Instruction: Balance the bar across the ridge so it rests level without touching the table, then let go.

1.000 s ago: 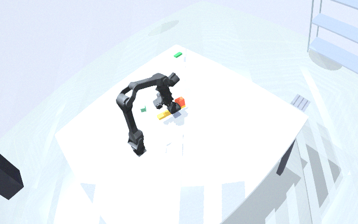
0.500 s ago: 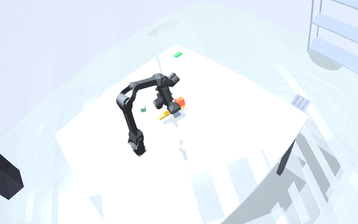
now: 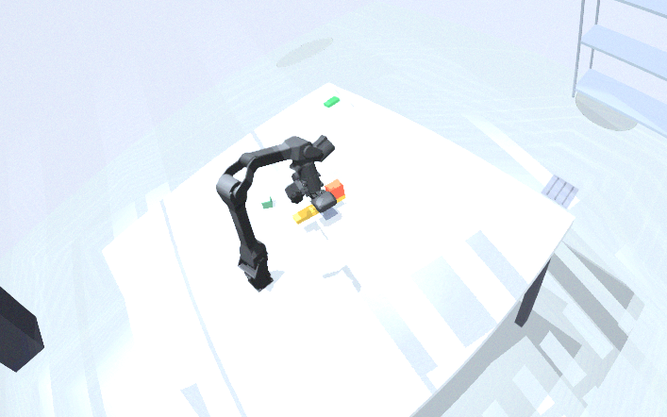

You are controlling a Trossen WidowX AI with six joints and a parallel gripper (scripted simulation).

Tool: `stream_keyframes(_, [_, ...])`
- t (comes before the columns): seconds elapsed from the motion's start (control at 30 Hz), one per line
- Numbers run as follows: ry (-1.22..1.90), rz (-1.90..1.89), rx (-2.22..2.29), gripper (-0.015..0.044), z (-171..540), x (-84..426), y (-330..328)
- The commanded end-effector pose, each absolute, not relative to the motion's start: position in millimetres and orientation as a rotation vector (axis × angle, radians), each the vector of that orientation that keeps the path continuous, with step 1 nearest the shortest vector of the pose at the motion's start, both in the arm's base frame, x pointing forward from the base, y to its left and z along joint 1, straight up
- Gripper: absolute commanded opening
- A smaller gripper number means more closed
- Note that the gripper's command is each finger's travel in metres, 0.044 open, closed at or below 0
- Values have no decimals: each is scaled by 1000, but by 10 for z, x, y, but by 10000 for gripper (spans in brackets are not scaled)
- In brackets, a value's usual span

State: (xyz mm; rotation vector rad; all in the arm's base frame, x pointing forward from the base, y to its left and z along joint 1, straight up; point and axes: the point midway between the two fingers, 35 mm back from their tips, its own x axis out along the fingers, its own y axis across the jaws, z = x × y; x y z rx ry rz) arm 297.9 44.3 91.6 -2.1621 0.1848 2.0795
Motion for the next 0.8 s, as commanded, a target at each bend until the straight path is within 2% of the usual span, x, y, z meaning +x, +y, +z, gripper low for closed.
stream_keyframes(0.0, [182,2092,-2156,0,876,2958,440])
stream_keyframes(0.77, [182,2093,-2156,0,906,2954,440])
